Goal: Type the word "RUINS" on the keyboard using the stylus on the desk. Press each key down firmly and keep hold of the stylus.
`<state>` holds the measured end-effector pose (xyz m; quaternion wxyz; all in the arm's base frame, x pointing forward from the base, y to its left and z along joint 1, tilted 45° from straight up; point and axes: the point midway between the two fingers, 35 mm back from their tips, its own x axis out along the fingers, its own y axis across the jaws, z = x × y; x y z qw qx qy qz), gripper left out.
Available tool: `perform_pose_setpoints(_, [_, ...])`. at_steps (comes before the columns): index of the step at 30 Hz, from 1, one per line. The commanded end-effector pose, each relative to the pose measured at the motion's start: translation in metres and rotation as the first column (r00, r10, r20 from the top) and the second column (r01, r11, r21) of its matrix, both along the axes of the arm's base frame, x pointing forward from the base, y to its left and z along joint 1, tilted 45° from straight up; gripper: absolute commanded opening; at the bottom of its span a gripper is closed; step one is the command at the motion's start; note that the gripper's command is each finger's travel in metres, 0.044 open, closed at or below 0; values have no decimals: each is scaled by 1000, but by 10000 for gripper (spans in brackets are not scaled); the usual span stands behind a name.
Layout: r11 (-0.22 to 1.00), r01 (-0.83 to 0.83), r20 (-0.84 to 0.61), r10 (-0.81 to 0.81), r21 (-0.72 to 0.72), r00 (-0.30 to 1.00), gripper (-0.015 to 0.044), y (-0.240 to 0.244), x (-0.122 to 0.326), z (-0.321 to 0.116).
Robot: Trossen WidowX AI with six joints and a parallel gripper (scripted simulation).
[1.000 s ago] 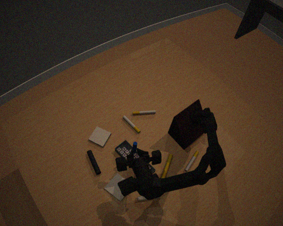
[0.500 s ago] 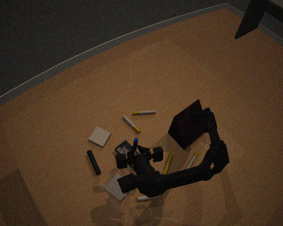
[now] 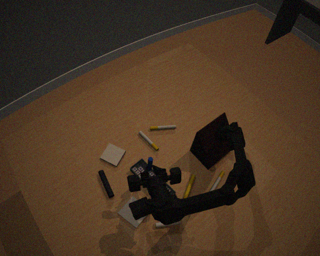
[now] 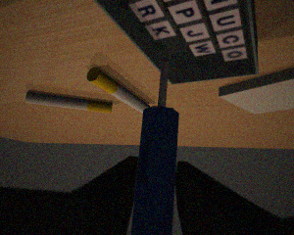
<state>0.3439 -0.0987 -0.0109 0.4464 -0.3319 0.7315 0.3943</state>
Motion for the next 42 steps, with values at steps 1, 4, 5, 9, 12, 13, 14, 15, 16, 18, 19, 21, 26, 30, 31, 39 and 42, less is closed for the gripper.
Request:
perform_pose_setpoints(1, [1000, -5, -1, 5, -3, 1000, 0, -8, 9, -2])
perform_pose_setpoints(4, [1000, -7, -2, 7, -4, 1000, 0, -12, 16, -3])
perform_pose_setpoints(5, [1000, -7, -2, 7, -4, 1000, 0, -14, 18, -4])
perform_pose_setpoints(9, [1000, -9, -2, 9, -4, 1000, 0, -20, 26, -7])
perform_pose_setpoints(12, [1000, -10, -3, 10, -4, 1000, 0, -20, 27, -8])
perform_pose_setpoints(13, [1000, -10, -3, 10, -4, 1000, 0, -18, 28, -10])
perform_pose_setpoints(14, [1000, -10, -3, 10, -4, 1000, 0, -15, 28, -13])
perform_pose_setpoints(15, [1000, -10, -3, 10, -4, 1000, 0, -12, 29, -16])
perform_pose_setpoints(16, [1000, -10, -3, 10, -4, 1000, 0, -8, 30, -20])
perform_pose_setpoints(18, [1000, -10, -3, 10, -4, 1000, 0, -7, 30, -21])
perform_pose_setpoints(19, [1000, -10, -3, 10, -4, 1000, 0, -7, 30, -21])
perform_pose_setpoints(21, [1000, -10, -3, 10, -4, 1000, 0, -7, 30, -21])
perform_pose_setpoints(26, [1000, -10, -3, 10, -4, 1000, 79, -6, 31, -22])
perform_pose_setpoints(30, [1000, -10, -3, 10, -4, 1000, 81, -4, 32, -24])
perform_pose_setpoints(31, [1000, -10, -3, 10, -4, 1000, 81, -4, 31, -24])
perform_pose_setpoints(39, [1000, -10, -3, 10, -4, 1000, 81, -2, 32, -26])
perform_pose_setpoints(42, [1000, -10, -3, 10, -4, 1000, 81, -1, 32, -27])
